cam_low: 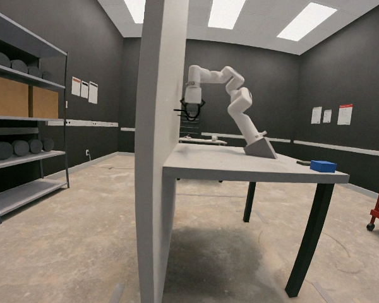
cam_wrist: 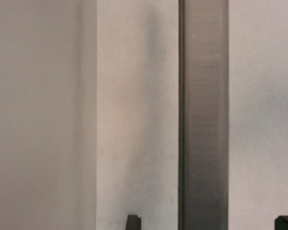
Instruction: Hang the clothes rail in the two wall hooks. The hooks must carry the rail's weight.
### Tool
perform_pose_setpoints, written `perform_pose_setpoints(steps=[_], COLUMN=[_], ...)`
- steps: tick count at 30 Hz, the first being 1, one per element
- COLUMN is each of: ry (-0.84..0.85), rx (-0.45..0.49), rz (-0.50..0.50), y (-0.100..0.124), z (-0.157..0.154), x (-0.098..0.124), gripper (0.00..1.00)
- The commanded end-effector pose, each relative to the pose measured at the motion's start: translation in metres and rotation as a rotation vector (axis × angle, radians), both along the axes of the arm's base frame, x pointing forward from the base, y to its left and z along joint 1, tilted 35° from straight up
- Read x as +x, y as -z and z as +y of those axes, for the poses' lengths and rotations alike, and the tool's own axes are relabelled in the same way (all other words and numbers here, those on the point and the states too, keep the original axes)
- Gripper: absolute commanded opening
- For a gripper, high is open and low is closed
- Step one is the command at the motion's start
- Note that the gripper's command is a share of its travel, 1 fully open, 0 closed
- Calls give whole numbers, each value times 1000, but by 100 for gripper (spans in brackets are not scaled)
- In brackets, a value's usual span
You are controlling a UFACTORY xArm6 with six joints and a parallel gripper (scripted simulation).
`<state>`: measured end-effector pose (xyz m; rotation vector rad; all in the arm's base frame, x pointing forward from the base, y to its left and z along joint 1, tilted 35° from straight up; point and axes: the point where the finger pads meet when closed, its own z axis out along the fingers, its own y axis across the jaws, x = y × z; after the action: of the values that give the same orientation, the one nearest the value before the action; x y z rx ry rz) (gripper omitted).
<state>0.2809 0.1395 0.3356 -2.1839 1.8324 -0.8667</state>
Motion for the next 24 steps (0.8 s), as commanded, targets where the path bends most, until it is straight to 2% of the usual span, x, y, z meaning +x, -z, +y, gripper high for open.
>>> perform_pose_setpoints(steps=[1,24], ry=[-1,-1], rx=[2,2], rz=[-2,-2], y=[-3,-15], z=[1,4], x=[-1,-8], gripper=[82,82])
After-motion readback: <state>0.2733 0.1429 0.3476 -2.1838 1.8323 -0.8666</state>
